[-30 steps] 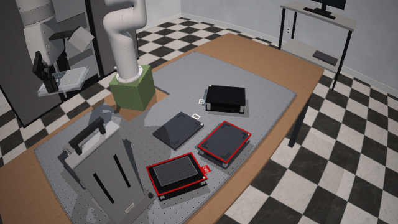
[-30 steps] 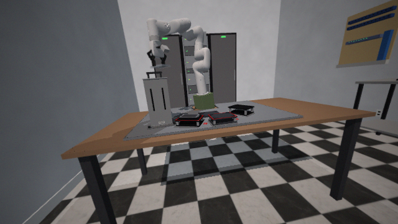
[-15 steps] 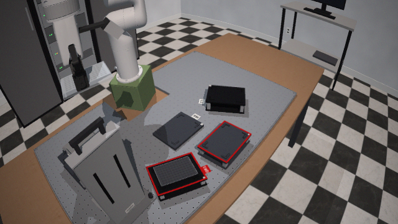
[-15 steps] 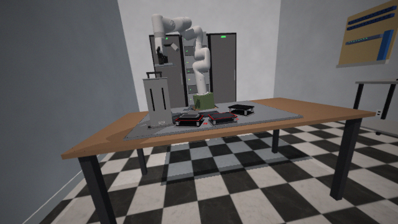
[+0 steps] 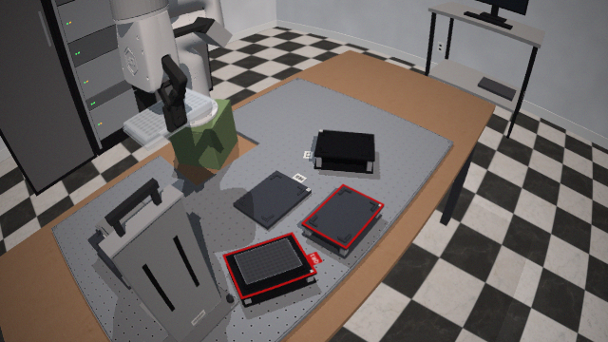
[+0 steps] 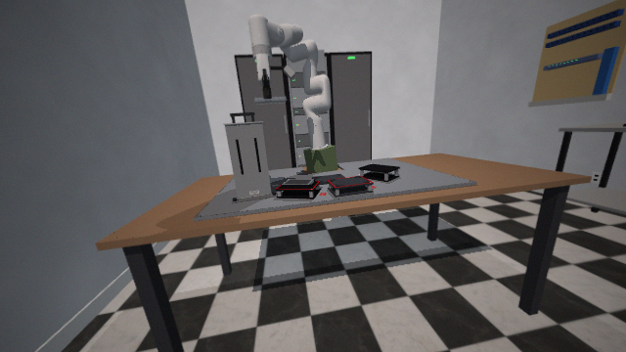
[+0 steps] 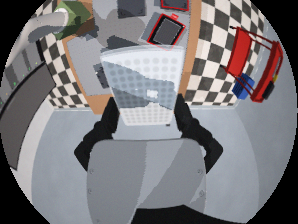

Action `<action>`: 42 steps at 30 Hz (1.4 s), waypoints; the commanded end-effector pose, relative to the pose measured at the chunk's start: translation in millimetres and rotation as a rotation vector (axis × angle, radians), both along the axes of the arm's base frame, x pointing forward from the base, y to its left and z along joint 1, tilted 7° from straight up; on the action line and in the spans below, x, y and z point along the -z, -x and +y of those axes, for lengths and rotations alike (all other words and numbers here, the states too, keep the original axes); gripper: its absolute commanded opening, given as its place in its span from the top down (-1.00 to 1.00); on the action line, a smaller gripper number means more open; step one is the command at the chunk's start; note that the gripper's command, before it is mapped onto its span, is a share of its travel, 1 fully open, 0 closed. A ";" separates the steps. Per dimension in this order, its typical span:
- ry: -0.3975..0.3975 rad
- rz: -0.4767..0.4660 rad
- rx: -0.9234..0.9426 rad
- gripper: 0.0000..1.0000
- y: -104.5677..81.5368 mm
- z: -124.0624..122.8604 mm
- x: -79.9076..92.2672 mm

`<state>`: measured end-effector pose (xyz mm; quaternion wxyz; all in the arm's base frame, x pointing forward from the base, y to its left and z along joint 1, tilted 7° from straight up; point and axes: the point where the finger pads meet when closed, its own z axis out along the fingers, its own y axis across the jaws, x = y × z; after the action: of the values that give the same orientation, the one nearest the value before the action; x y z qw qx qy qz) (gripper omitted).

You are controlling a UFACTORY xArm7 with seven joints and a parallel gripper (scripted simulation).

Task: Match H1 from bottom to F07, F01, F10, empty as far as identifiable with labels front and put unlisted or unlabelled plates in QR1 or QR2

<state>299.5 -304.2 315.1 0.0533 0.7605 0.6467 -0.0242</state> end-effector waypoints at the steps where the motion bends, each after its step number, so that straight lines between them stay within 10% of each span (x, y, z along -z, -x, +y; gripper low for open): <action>1: 0.003 -0.003 0.002 1.00 -7.0 4.3 -1.5; 42: 0.002 -0.004 0.002 1.00 -129.8 141.0 10.0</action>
<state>420.7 -172.8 304.1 0.0533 0.7610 0.6461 -0.0240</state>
